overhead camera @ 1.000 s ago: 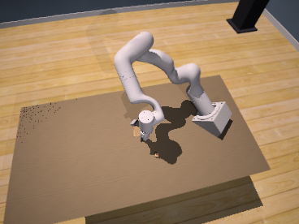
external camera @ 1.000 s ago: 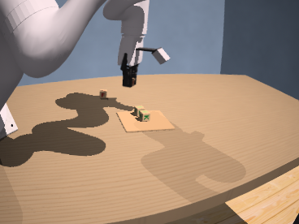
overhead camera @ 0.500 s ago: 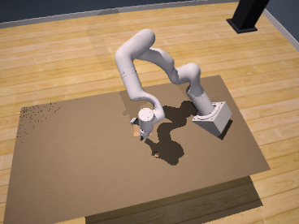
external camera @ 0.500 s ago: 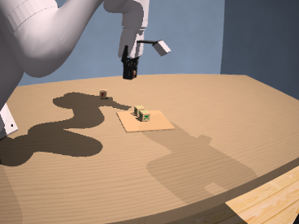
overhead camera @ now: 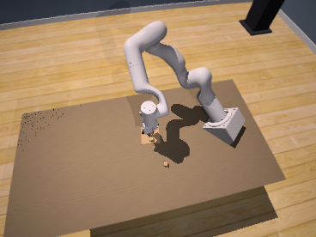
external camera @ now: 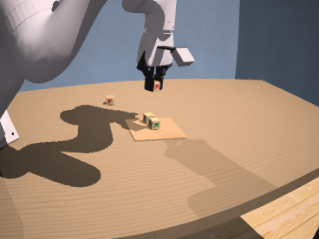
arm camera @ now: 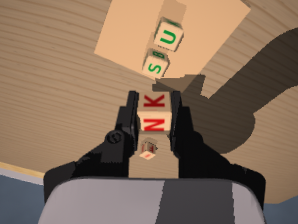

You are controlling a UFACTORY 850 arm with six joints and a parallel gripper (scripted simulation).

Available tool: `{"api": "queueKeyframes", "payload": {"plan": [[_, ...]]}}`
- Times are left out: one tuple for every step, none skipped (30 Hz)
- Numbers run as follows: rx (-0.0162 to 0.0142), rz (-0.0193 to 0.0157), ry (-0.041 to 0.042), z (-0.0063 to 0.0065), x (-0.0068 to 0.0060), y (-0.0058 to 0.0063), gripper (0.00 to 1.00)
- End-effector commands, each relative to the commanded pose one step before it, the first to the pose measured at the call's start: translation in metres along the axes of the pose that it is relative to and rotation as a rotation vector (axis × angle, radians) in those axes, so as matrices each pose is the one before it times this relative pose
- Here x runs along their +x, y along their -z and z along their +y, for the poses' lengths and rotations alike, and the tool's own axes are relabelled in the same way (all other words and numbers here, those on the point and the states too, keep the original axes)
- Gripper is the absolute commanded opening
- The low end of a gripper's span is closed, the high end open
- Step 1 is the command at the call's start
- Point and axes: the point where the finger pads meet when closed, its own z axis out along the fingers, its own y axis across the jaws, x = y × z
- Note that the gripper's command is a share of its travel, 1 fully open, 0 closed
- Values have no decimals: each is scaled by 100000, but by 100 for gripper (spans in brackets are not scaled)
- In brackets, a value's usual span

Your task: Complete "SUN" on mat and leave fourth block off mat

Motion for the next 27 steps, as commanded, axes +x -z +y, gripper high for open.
{"api": "queueKeyframes", "payload": {"plan": [[759,-61,-13991,922,2618,175,21],[19,33,-3635,194,677,13,21],[25,42,-3862,193,719,12,21],[30,48,-3820,177,710,11,21],[34,53,-3694,157,686,9,21],[41,60,-3827,150,709,7,21],[31,44,-2569,90,475,4,21],[26,35,-1959,63,362,2,21],[0,0,0,0,0,0,21],[0,0,0,0,0,0,21],[4,6,-323,10,60,0,21],[0,0,0,0,0,0,21],[0,0,0,0,0,0,21],[0,0,0,0,0,0,21],[0,0,0,0,0,0,21],[0,0,0,0,0,0,21],[0,0,0,0,0,0,21],[0,0,0,0,0,0,21],[0,0,0,0,0,0,21],[0,0,0,0,0,0,21],[0,0,0,0,0,-2,21],[0,0,0,0,0,-15,21],[0,0,0,0,0,-38,21],[-1,0,0,0,0,-70,21],[-1,0,0,0,0,-109,21],[0,0,0,0,0,0,21],[0,0,0,0,0,0,21]]}}
